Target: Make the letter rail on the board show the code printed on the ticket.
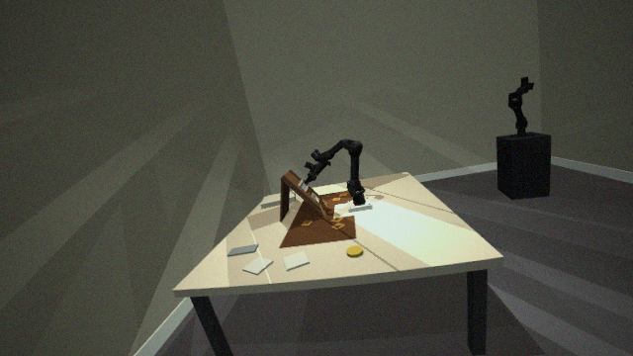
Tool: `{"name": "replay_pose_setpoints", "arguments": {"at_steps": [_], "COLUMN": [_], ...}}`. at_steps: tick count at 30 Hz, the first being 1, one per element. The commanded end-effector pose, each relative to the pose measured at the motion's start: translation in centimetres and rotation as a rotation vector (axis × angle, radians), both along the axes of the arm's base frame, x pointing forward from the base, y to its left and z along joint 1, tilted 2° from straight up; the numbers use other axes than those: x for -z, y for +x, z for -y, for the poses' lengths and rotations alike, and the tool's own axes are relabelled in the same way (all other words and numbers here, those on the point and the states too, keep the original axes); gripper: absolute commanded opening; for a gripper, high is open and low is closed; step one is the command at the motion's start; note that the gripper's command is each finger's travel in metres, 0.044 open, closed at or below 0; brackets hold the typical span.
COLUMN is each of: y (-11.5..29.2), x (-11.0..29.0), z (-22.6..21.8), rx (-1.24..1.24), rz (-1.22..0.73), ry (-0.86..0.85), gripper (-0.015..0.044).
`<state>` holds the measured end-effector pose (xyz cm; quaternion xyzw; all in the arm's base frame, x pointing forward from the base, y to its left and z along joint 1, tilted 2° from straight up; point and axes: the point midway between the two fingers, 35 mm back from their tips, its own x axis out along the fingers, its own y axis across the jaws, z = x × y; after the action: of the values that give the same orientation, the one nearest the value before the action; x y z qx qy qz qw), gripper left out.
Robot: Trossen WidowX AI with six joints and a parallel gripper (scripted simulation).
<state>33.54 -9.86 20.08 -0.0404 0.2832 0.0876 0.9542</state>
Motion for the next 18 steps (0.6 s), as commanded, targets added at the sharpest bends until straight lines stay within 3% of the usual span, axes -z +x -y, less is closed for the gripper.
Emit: {"name": "replay_pose_setpoints", "arguments": {"at_steps": [1,18], "y": [-0.13,-0.21], "x": [-0.18,-0.06], "z": [-0.23,-0.88], "rx": [0.005,0.005], "rz": [0.005,0.005], "ry": [-0.003,-0.002], "gripper": [0.0,0.0]}}
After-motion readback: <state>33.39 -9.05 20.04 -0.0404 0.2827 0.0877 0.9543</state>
